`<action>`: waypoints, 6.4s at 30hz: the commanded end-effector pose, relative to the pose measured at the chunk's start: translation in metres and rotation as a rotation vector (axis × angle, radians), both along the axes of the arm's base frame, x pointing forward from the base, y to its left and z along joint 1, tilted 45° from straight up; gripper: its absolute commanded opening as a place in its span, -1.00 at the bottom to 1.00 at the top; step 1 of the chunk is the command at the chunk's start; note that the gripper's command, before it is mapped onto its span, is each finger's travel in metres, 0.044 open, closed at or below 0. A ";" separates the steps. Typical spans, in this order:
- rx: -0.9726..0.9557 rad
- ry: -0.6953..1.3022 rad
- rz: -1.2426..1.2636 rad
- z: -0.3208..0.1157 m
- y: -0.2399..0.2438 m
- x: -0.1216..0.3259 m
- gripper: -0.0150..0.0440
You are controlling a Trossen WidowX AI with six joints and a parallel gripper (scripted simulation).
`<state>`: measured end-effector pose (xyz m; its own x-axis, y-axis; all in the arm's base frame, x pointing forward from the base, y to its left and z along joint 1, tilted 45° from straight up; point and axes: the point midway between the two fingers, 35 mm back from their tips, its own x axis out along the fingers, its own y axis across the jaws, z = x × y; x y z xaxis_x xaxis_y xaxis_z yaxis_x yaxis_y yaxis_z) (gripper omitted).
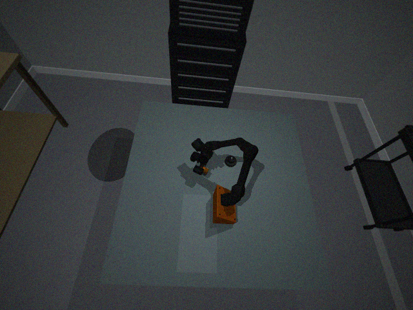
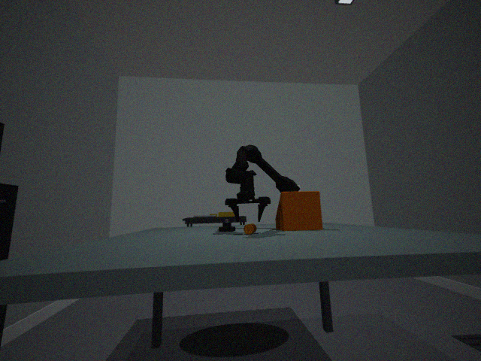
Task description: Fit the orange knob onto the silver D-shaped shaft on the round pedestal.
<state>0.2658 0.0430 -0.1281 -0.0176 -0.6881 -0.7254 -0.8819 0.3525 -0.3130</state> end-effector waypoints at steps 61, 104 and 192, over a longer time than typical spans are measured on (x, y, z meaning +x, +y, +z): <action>0.176 -0.062 0.065 -0.015 -0.028 -0.009 0.12; 0.773 -0.290 0.274 0.017 -0.050 -0.031 0.12; 1.090 -0.321 0.288 0.075 -0.013 -0.041 1.00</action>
